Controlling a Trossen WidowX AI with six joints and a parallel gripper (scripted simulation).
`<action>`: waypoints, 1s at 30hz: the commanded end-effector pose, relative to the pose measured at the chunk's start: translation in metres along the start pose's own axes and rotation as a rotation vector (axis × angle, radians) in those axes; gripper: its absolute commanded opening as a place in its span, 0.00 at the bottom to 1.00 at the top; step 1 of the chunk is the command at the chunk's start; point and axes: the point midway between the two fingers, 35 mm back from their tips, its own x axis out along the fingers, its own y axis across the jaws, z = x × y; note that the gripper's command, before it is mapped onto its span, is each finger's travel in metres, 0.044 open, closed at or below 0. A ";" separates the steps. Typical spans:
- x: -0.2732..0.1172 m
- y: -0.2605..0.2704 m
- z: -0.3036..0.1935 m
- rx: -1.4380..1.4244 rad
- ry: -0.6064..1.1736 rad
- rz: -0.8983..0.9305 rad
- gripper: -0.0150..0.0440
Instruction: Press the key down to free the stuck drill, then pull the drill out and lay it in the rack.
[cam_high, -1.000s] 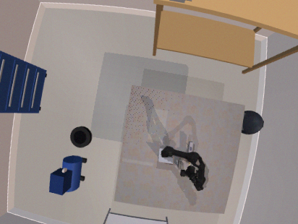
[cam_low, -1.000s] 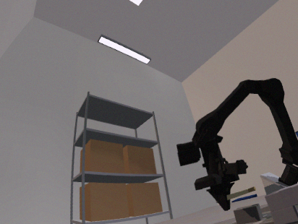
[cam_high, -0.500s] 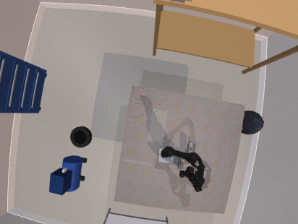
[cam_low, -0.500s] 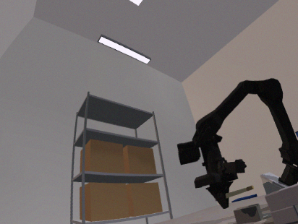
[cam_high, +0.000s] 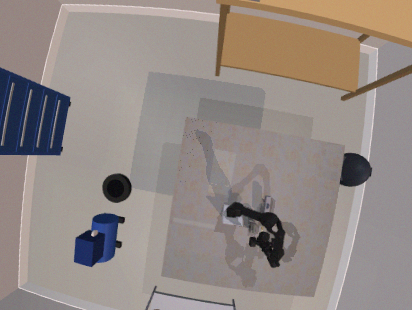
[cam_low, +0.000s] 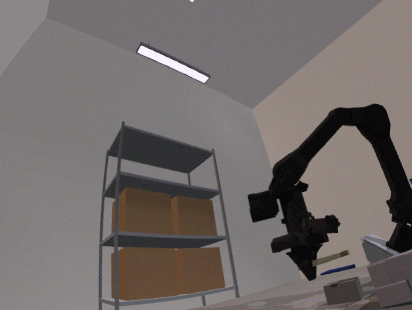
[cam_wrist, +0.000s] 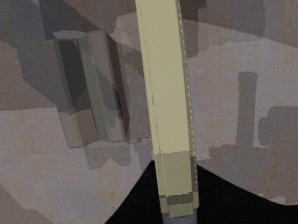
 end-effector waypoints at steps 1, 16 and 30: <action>0.001 0.009 -0.001 0.000 -0.004 0.007 0.25; 0.000 0.028 -0.005 0.001 -0.003 0.008 0.25; 0.004 0.045 -0.006 0.001 -0.003 0.009 0.25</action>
